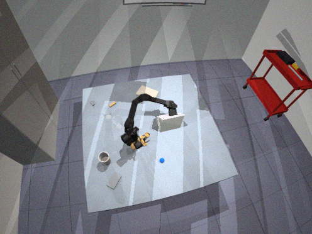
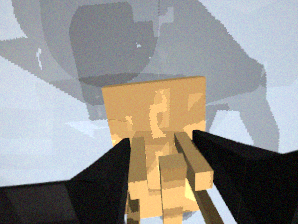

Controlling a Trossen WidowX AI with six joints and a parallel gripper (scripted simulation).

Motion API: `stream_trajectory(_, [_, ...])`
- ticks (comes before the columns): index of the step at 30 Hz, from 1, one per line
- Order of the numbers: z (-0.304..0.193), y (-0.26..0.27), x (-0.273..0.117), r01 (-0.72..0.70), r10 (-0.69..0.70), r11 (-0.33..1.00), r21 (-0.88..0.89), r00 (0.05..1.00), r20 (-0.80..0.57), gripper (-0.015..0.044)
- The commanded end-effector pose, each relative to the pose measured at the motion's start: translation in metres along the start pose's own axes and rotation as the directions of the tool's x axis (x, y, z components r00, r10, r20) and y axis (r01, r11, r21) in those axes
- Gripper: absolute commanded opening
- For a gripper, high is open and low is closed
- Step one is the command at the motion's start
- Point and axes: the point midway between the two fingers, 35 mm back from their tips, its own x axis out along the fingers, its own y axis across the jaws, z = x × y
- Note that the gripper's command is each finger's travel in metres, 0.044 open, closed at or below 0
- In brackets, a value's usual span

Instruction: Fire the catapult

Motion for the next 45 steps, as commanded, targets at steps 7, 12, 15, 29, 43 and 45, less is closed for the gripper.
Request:
stream_trajectory(7, [0.000,0.000,-0.001,0.000,0.000,1.000,0.001,1.000,0.001,0.0315])
stream_trajectory(12, [0.003,0.001,-0.024,-0.003,0.003,1.000,0.000,1.000,0.003,0.0440])
stream_trajectory(15, [0.003,0.002,-0.077,-0.006,0.006,1.000,-0.001,1.000,0.003,0.0440])
stream_trajectory(29, [-0.002,0.002,-0.086,0.002,-0.002,1.000,-0.007,1.000,0.005,0.0440])
stream_trajectory(43, [-0.002,0.002,-0.042,0.004,-0.004,1.000,-0.007,1.000,0.005,0.0440])
stream_trajectory(45, [-0.002,0.002,-0.039,0.004,-0.004,1.000,-0.007,1.000,0.005,0.0440])
